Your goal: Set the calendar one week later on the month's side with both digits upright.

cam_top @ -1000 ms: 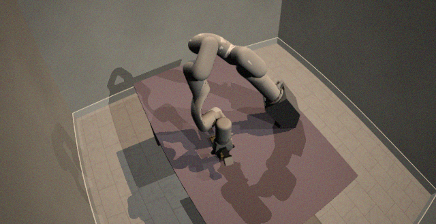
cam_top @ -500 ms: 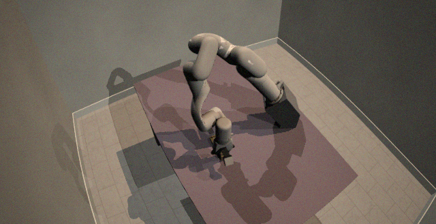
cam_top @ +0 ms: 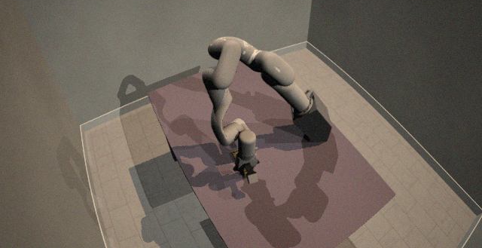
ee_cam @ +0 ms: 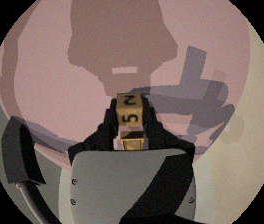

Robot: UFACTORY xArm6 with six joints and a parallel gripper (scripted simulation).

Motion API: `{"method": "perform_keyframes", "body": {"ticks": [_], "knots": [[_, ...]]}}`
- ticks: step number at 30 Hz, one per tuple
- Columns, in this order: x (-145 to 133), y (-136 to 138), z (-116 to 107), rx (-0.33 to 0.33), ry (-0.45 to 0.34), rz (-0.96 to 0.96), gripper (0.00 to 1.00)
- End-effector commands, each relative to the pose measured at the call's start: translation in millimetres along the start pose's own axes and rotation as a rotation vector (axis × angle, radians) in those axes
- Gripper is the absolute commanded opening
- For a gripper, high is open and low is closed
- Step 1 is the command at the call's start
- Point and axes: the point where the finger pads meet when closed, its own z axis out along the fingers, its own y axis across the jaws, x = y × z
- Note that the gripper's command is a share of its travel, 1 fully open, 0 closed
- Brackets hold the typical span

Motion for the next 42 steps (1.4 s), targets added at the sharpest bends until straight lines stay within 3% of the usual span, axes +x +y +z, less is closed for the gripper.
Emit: {"method": "perform_keyframes", "body": {"ticks": [1, 8, 17, 21, 34, 36, 38, 42], "knots": [[0, 1, -1, -0.001, 0.001, 0.000, 0.29], [0, 1, -17, -0.001, 0.001, 0.000, 0.29], [0, 1, -80, -0.001, 0.001, 0.000, 0.29], [0, 1, -97, -0.001, 0.001, 0.000, 0.29], [-1, 1, -101, -0.001, 0.001, 0.000, 0.29], [-20, 2, -102, 0.005, 0.002, -0.001, 0.29], [-57, 3, -106, 0.008, 0.003, -0.003, 0.29], [-57, 3, -106, 0.008, 0.003, -0.003, 0.29]]}}
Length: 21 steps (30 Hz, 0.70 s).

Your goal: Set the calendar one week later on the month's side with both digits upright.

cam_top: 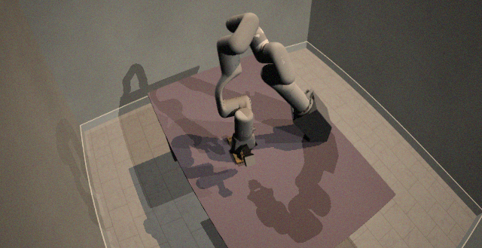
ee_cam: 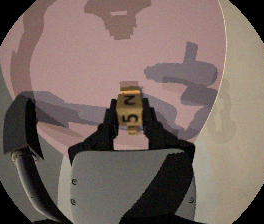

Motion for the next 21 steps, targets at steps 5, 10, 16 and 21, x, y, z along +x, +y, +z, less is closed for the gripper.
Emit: {"method": "perform_keyframes", "body": {"ticks": [5, 10, 16, 21], "knots": [[-54, 0, -9, -0.003, 0.016, -0.008, 0.29], [-54, 0, -9, -0.003, 0.016, -0.008, 0.29], [-54, 0, -9, -0.003, 0.016, -0.008, 0.29], [-54, 0, -7, -0.003, 0.016, -0.008, 0.29]]}}
